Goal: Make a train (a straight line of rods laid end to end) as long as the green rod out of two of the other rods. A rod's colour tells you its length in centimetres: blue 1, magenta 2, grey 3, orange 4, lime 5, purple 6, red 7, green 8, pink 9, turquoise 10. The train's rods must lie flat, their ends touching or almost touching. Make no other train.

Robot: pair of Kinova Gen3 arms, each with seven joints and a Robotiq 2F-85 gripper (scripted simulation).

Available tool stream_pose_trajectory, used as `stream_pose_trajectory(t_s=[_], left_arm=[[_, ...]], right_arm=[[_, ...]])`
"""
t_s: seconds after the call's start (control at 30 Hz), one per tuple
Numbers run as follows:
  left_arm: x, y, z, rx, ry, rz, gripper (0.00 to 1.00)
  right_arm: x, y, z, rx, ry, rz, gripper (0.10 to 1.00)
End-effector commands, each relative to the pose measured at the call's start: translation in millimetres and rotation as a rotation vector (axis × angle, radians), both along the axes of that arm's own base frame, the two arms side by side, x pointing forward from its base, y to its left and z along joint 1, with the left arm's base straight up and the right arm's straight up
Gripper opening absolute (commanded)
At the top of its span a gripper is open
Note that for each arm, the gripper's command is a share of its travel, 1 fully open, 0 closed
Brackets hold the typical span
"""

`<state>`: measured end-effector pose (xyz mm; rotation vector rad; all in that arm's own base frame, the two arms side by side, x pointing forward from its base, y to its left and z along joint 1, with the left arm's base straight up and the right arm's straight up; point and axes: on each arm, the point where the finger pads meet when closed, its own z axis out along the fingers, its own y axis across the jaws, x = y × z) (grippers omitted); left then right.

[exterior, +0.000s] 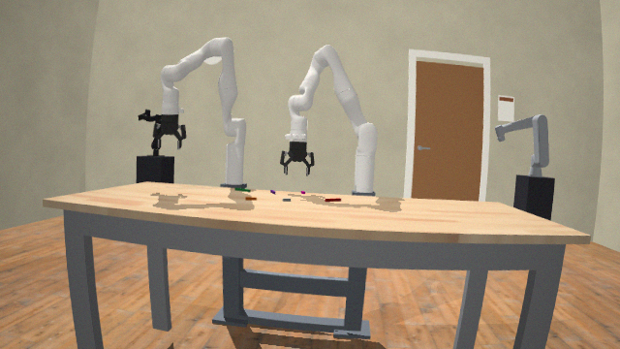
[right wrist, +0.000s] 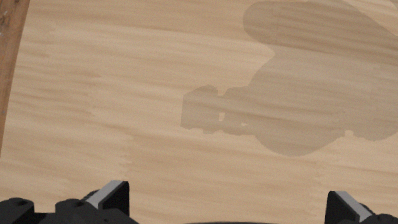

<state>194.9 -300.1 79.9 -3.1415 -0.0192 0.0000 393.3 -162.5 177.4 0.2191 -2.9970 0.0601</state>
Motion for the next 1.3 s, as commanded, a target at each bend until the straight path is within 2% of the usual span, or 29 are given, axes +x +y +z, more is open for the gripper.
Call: stream_pose_trajectory(t_s=[0.0,0.53,0.6,0.63,1.1,1.17,1.2,1.27], left_arm=[[0.3,-0.4,0.5,-0.001,-0.001,0.000,1.000],[0.3,-0.4,0.5,-0.001,-0.001,0.000,1.000],[0.3,-0.4,0.5,-0.001,-0.001,0.000,1.000],[0.3,-0.4,0.5,-0.001,-0.001,0.000,1.000],[0.3,-0.4,0.5,-0.001,-0.001,0.000,1.000],[0.3,-0.4,0.5,-0.001,-0.001,0.000,1.000],[0.3,-0.4,0.5,-0.001,-0.001,0.000,1.000],[0.3,-0.4,0.5,-0.001,-0.001,0.000,1.000]], right_arm=[[-4.4,-14.0,1.3,0.000,-0.006,-0.050,1.000],[-42.6,-87.6,4.6,-0.004,-0.031,-0.336,1.000],[-42.6,-87.6,4.6,-0.004,-0.031,-0.336,1.000],[-50.7,-99.6,5.2,-0.005,-0.035,-0.385,1.000],[-94.2,-152.6,8.1,-0.012,-0.055,-0.619,1.000],[-94.2,-152.6,8.1,-0.012,-0.055,-0.619,1.000],[-104.4,-162.9,8.7,-0.014,-0.059,-0.668,1.000],[-109.2,-167.5,9.0,-0.014,-0.061,-0.690,1.000]])
